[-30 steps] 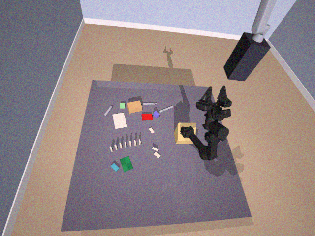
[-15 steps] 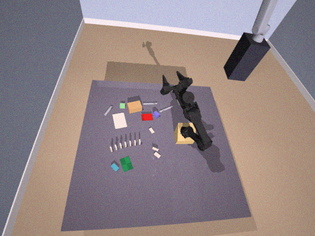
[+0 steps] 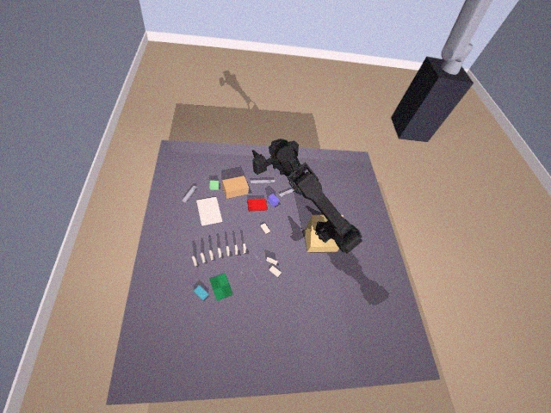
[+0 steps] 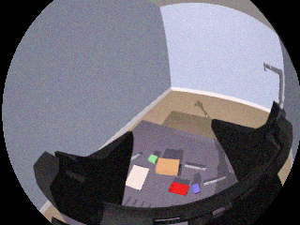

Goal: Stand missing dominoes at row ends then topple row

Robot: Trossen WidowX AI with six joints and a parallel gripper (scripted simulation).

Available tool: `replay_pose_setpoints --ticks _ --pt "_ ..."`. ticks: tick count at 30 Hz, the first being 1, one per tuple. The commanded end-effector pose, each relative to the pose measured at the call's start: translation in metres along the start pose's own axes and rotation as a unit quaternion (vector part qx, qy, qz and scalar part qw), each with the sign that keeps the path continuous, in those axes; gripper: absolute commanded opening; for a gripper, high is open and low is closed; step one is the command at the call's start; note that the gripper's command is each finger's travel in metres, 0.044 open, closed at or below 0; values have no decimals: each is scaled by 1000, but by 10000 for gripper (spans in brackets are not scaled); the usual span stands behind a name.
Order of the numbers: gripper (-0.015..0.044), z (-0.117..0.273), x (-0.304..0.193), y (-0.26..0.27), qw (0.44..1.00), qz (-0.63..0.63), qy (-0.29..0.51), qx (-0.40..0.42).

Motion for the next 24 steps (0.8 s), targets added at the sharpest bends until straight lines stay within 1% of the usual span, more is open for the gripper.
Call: replay_pose_setpoints --ticks 1,6,11,15,22,24 --pt "440 -35 -49 8 996 6 93 13" --pt "440 -68 -122 17 975 9 220 27" --pt "440 -84 -195 20 941 -1 338 24" --pt "440 -87 -239 21 912 -3 410 24" --pt "440 -70 -347 17 808 -16 589 22" --pt "440 -64 -364 15 786 -22 618 18"
Point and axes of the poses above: the point midway between the two fingers, 35 mm back from their tips, its own z axis back along the fingers, its own y axis across the jaws, x = y × z, the point moved 2 cm from there along z, back along the fingers, and after that the axes turned 2 degrees about z, right-handed, at the moved point
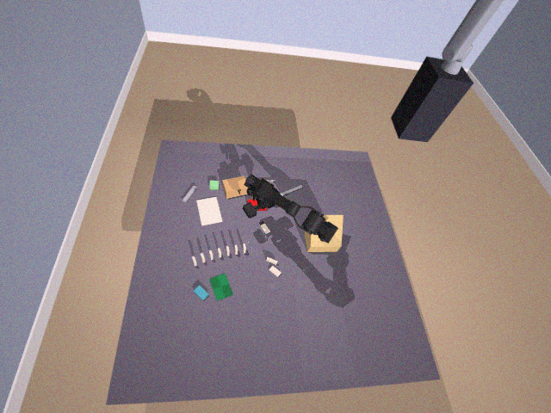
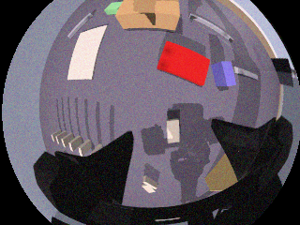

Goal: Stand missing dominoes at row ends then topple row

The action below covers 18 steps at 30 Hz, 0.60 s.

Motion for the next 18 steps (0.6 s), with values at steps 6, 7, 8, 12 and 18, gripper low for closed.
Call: replay_pose_setpoints --ticks 6,7,8,12,18 --pt "440 -29 -23 -8 998 -12 58 -1" --pt "440 -36 -23 -8 998 -12 58 -1" --pt "440 -46 -24 -8 998 -12 57 0" --pt "440 -82 -30 -8 998 -12 59 0" --pt "440 -88 -34 -10 998 -12 59 0"
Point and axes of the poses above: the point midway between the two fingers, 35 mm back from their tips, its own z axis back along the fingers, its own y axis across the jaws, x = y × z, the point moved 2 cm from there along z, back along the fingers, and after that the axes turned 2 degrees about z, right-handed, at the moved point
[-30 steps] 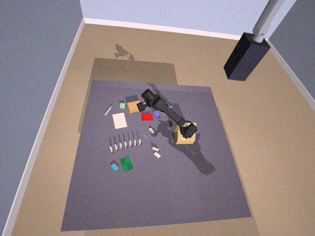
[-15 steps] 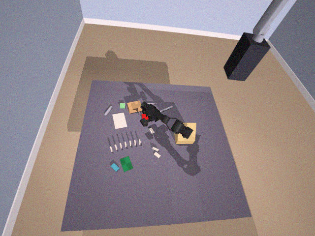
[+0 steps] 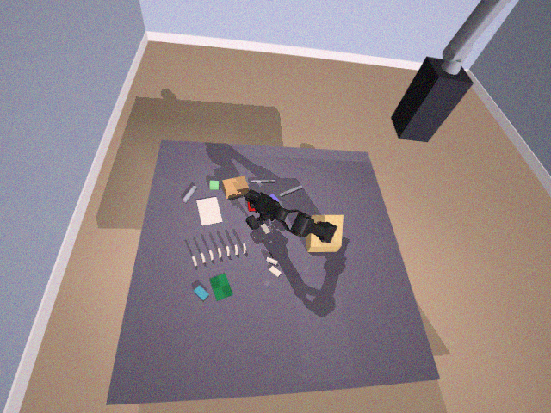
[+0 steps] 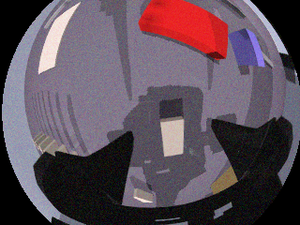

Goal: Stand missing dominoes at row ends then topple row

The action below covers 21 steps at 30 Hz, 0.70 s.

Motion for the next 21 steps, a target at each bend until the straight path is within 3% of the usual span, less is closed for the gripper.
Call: replay_pose_setpoints --ticks 1,16,21 --pt "440 -3 1 0 1000 -2 -1 3" --pt "440 -17 0 0 1000 -2 -1 4" --pt "309 -17 0 0 1000 -2 -1 4"
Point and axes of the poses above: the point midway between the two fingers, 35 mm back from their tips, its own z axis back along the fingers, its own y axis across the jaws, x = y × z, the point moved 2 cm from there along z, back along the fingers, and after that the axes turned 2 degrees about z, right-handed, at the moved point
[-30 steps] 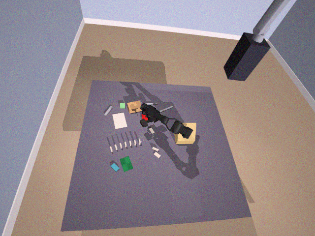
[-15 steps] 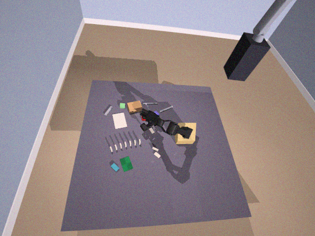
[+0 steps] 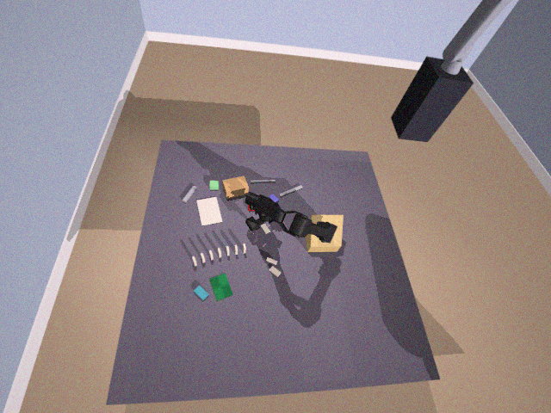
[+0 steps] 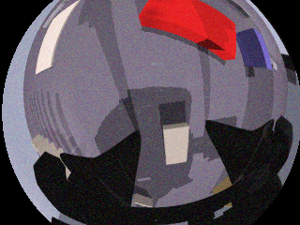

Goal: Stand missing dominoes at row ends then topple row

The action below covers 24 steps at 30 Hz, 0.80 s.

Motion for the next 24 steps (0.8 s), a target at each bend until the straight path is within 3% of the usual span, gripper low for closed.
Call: replay_pose_setpoints --ticks 1,8,18,24 --pt "282 -2 0 -1 1000 -3 3 0" --pt "107 -2 0 -1 1000 -3 3 0" --pt "107 0 0 -1 1000 -3 3 0" --pt "107 64 4 2 1000 -3 1 -1"
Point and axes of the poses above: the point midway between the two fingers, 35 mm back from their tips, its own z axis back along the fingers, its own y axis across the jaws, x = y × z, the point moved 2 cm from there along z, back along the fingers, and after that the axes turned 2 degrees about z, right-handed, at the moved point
